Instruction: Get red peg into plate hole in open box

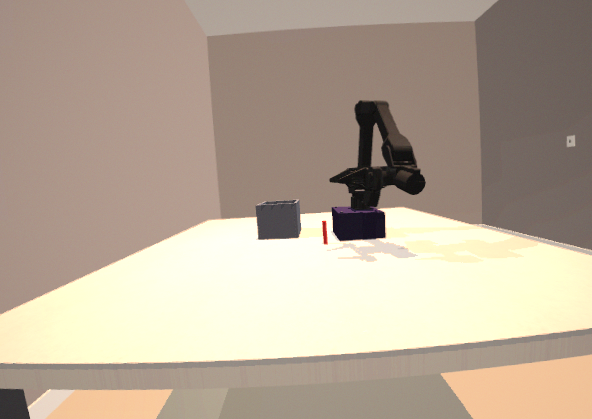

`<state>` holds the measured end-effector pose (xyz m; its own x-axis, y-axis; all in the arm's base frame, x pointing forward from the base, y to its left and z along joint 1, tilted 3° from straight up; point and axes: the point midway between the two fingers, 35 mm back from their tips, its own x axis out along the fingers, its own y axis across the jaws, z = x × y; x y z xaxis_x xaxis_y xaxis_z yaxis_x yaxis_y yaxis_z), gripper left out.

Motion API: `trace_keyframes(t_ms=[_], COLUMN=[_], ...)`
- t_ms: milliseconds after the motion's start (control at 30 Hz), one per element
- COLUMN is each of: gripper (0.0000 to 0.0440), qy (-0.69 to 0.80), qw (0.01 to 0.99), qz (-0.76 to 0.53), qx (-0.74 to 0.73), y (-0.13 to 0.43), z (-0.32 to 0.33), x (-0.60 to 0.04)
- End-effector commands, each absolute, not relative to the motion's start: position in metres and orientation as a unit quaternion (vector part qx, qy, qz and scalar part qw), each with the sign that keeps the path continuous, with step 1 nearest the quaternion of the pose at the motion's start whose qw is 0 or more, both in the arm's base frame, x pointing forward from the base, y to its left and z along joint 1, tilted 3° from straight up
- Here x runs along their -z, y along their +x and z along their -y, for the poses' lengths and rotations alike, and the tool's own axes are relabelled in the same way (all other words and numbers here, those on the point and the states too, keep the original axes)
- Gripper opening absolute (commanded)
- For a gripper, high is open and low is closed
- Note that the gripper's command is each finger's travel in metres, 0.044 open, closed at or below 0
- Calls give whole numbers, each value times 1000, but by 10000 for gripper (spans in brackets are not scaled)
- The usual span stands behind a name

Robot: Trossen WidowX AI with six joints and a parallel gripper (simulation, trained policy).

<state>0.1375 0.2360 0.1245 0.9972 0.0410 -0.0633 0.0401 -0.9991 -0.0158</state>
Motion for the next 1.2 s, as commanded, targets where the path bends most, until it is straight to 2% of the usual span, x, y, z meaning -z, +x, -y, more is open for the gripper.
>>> trace_keyframes(t_ms=[0, 67, 600, 1167], gripper=[416, 440, 440, 440], qy=[-999, -997, -942, -809], qw=[23, 54, 299, 526], qz=[17, 8, -89, -224], qx=[-39, -53, -124, -136], y=[138, 139, 150, 158], z=[-236, -235, -221, -204], x=[-123, -120, -99, -85])
